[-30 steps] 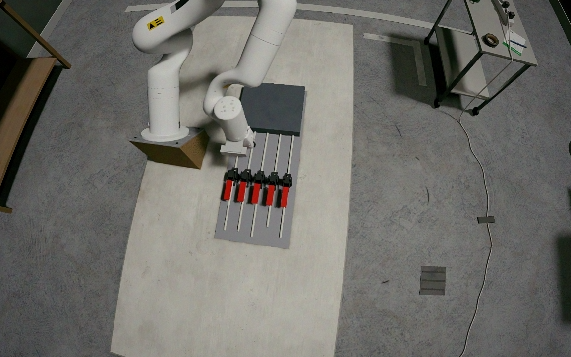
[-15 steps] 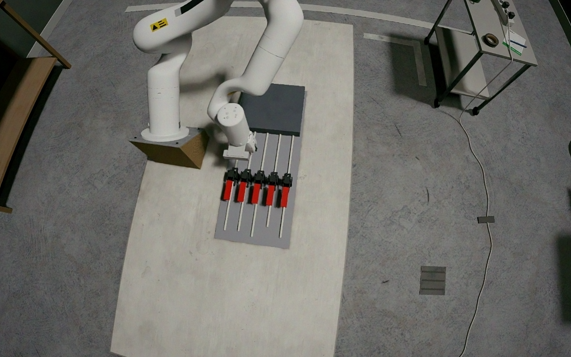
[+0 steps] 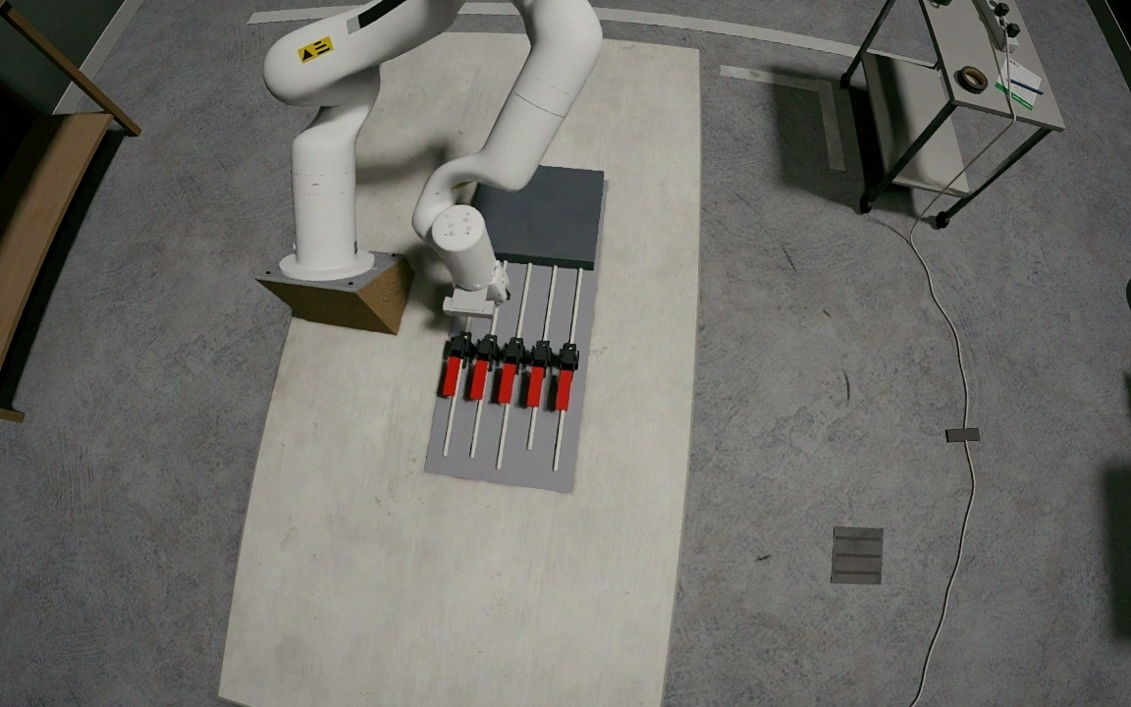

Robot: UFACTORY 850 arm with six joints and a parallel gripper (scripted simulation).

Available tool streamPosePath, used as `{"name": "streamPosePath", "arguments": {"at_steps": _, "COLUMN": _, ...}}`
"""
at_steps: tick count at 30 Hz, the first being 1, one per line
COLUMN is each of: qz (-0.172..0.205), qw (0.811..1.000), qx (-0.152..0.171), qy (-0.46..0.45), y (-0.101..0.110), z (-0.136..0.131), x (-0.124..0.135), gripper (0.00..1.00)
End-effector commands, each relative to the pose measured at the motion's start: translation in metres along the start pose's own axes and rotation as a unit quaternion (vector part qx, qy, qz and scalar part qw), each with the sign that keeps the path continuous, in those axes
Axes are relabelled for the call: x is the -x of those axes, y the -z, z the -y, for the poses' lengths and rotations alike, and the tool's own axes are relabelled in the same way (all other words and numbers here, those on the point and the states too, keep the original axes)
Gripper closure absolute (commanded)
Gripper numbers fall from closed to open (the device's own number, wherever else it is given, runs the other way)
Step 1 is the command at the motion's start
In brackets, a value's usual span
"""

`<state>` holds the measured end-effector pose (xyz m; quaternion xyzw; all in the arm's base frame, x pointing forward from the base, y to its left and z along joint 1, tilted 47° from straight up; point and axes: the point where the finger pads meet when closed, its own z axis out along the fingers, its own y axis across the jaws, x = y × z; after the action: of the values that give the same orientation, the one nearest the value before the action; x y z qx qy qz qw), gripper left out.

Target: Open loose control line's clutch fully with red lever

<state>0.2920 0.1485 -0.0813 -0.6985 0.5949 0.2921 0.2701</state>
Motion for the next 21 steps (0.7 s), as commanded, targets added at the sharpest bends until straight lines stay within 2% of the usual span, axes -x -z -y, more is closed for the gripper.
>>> {"name": "streamPosePath", "arguments": {"at_steps": 1, "qz": 0.000, "qw": 1.000, "qx": 0.000, "qy": 0.000, "y": 0.000, "z": 0.003, "x": 0.000, "gripper": 1.00}}
{"name": "streamPosePath", "arguments": {"at_steps": 21, "qz": 0.000, "qw": 1.000, "qx": 0.000, "qy": 0.000, "y": 0.000, "z": 0.020, "x": 0.000, "gripper": 1.00}}
